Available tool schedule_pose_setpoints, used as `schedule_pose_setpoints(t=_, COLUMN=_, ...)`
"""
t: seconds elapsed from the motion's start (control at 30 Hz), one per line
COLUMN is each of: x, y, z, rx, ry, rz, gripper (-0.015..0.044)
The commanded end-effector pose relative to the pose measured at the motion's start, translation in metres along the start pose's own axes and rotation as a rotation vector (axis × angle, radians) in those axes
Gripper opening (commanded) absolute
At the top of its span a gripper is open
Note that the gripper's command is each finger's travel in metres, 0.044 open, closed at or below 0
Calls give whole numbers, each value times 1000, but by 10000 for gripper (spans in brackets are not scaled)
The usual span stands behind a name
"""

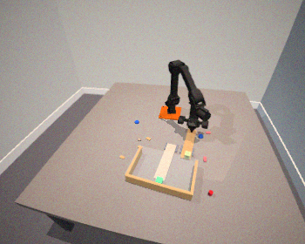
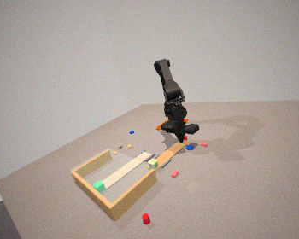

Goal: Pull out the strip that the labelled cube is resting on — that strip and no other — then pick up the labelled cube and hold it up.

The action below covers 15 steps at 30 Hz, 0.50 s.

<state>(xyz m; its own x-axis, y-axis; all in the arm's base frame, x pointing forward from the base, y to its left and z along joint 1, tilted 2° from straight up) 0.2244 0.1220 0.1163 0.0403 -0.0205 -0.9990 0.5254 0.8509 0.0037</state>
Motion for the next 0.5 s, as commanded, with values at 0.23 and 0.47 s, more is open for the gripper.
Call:
schedule_pose_setpoints(t=0.23, x=-21, y=2, z=1, rx=-1, ry=10, rz=-8, gripper=0)
schedule_pose_setpoints(t=0.47, x=-42, y=2, z=2, rx=-1, ry=20, rz=-15, gripper=0)
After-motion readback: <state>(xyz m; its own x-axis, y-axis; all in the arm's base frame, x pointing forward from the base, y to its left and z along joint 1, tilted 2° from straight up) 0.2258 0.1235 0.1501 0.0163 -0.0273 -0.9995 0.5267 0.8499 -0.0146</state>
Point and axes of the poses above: the point midway between the two fingers, 35 mm back from their tips, its own x axis out along the fingers, its own y axis across the jaws, z = x × y, the point moved 9 cm from there along -x, back along the fingers, and after that the axes turned 14 degrees about x, right-handed, at the moved point
